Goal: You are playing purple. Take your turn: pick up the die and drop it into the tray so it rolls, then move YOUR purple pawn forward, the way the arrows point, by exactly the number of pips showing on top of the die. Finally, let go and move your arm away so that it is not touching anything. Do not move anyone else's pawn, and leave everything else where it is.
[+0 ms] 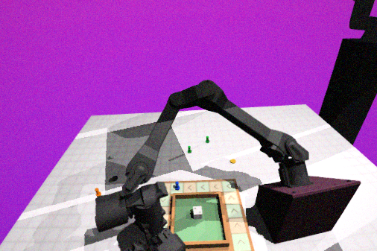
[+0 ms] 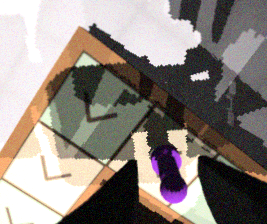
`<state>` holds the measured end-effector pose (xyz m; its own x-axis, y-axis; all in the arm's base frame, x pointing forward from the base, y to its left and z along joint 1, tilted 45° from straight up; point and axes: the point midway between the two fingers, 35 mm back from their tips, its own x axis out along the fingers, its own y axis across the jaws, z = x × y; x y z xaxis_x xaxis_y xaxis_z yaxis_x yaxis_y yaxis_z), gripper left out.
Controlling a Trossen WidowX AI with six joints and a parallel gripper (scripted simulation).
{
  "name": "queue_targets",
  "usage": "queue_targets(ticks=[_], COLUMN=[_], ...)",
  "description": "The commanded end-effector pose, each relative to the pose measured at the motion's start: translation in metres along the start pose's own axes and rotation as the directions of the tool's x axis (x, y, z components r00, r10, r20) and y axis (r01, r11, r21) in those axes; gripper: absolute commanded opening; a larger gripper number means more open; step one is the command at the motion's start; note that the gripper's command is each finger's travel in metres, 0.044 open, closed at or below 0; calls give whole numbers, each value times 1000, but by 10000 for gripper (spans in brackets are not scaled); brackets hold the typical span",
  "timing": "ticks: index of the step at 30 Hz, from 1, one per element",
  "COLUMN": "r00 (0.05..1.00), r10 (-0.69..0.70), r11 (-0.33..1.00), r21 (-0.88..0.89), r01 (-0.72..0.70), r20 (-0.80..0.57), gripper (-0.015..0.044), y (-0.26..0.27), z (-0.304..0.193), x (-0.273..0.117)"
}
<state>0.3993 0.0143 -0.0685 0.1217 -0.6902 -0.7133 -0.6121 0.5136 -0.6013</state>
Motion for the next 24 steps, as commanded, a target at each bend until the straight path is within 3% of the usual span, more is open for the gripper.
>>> queue_targets(ticks=[1, 6, 9, 14, 24], r00=[1000, 1000, 1000, 1000, 1000], r10=[0, 0, 0, 5, 17], r11=[1000, 1000, 1000, 999, 889], r21=[1, -7, -8, 53, 457], r01=[0, 0, 0, -5, -15], r20=[0, -2, -2, 2, -1], gripper=[236, 368, 440, 440, 440], y=[0, 0, 0, 10, 71], z=[0, 1, 1, -14, -143], x=[0, -47, -50, -66, -129])
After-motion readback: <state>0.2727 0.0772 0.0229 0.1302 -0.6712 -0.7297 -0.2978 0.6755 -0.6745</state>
